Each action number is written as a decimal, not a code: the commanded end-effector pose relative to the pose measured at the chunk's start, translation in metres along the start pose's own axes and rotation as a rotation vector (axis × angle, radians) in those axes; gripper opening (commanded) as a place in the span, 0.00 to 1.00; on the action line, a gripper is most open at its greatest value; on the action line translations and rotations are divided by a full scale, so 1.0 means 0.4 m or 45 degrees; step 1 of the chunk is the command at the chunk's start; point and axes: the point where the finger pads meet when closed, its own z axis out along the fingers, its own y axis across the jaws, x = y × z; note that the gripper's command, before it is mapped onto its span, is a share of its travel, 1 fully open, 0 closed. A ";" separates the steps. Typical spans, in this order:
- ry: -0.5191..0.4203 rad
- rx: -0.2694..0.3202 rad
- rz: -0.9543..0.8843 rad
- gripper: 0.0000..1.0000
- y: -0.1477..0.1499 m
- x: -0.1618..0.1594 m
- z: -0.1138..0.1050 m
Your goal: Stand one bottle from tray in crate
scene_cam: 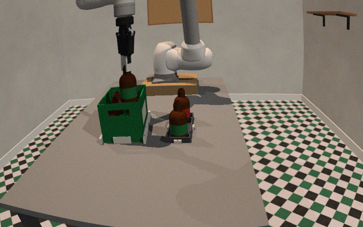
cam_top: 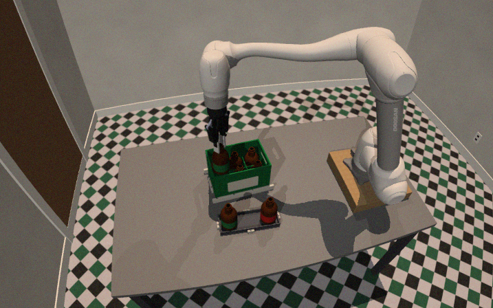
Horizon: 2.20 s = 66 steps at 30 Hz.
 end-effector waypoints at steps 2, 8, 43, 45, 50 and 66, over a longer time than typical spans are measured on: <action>0.000 0.000 0.000 0.00 0.000 0.000 0.012; 0.000 0.000 0.000 0.00 0.000 0.000 0.027; 0.000 0.000 0.000 0.00 0.000 0.000 0.041; 0.000 0.000 0.000 0.00 0.000 0.000 0.041; 0.000 0.000 0.000 0.00 0.000 0.000 0.041; 0.000 0.000 0.000 0.00 0.000 0.000 0.042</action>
